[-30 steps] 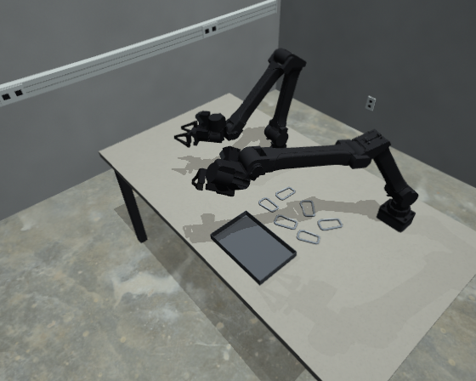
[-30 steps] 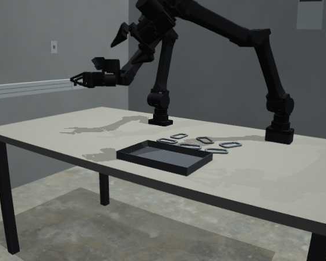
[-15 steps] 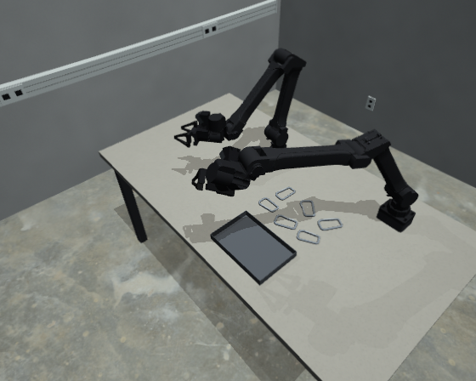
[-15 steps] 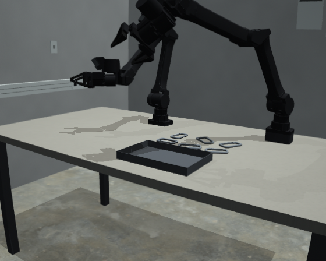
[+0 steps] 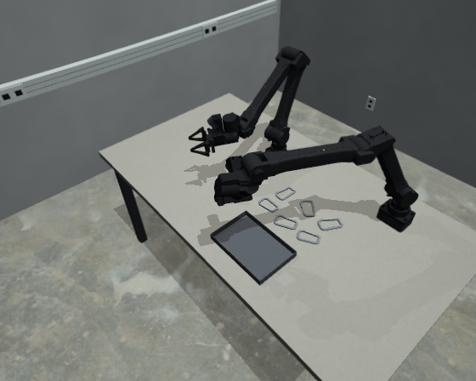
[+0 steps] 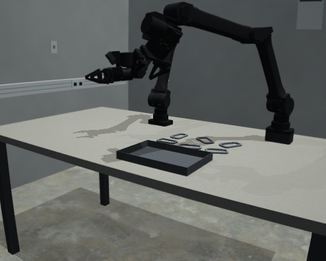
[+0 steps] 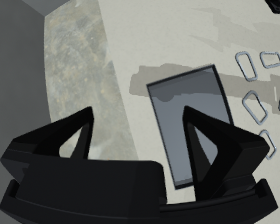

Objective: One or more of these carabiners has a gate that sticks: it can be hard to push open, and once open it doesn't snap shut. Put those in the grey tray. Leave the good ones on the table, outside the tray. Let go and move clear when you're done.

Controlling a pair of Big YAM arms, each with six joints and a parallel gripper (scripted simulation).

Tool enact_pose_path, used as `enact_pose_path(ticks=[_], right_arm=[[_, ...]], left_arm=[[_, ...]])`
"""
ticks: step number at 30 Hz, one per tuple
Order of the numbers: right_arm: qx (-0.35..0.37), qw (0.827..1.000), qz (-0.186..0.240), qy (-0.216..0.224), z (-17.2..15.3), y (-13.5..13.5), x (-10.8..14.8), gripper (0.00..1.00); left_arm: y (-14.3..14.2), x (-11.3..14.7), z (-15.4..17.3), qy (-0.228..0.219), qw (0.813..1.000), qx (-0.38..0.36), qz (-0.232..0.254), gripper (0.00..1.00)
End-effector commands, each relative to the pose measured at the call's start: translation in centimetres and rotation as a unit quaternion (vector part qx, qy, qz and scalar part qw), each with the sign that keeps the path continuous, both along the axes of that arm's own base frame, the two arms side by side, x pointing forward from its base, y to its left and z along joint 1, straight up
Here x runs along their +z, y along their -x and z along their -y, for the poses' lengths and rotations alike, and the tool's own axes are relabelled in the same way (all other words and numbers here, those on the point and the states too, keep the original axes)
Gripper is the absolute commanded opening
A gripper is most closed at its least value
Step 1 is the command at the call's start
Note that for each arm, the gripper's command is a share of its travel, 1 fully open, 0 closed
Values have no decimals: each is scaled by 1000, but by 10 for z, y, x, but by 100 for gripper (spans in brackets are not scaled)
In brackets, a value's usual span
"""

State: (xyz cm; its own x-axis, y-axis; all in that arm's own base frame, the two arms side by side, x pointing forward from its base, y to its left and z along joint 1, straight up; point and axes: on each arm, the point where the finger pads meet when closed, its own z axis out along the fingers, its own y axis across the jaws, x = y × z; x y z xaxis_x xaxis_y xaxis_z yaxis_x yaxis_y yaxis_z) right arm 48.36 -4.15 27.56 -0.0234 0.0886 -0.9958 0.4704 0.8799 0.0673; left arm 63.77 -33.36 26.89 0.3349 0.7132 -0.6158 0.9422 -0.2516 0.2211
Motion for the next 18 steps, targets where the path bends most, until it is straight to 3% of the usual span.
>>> enact_pose_path(ticks=[1,2,4,5,10,14,18], right_arm=[[80,996,-34,15,-66,11,14,100],[111,993,-42,18,-86,17,17,100],[111,993,-42,18,-86,17,17,100],[137,989,-51,22,-104,23,18,100],[295,950,-88,38,-201,73,26,100],[412,902,-118,56,-262,130,28,100],[524,836,-146,76,-307,201,27,100]], left_arm=[[49,18,-11,-30,998,23,-54,83],[61,13,-17,-45,996,30,-76,83],[61,13,-17,-45,996,30,-76,83],[70,8,-29,-58,992,45,-100,83],[145,-14,-51,-125,967,80,-205,83],[199,-32,-68,-164,941,129,-267,83],[257,-59,-86,-202,908,193,-312,83]])
